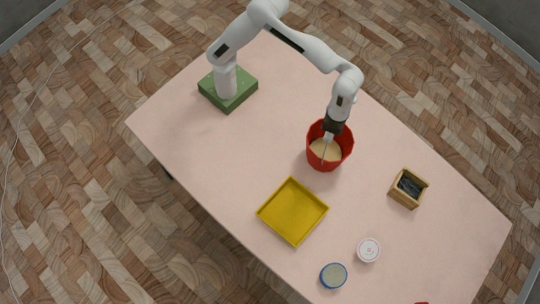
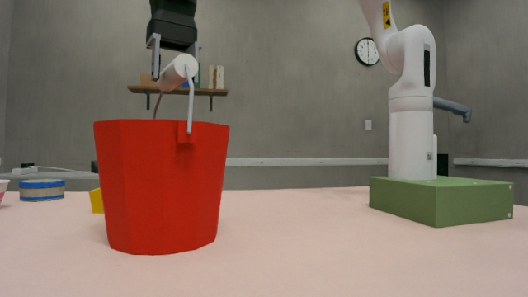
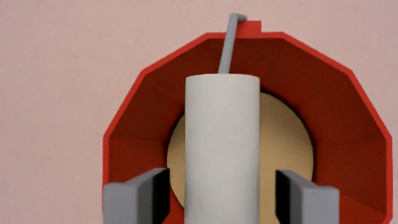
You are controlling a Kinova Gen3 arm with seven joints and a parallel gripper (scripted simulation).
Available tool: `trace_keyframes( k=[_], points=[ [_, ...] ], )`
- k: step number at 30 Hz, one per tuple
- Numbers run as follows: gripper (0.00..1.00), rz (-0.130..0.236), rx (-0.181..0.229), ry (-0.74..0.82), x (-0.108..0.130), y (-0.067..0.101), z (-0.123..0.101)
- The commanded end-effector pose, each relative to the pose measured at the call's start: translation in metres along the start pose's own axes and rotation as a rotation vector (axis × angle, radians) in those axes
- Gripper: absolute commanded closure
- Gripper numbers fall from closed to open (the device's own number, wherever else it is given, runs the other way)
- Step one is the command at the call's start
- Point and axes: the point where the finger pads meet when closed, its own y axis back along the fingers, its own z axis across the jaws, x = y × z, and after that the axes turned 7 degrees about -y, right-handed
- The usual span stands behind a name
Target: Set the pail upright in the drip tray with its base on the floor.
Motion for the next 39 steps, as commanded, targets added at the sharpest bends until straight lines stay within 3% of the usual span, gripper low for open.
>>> trace_keyframes(
  k=[1, 39],
  points=[
    [0.00, 0.000, -0.002, 0.000, 0.0000, -0.0020, 0.0004],
    [0.00, 0.000, -0.002, 0.000, 0.0000, -0.0049, 0.0004]
  ],
)
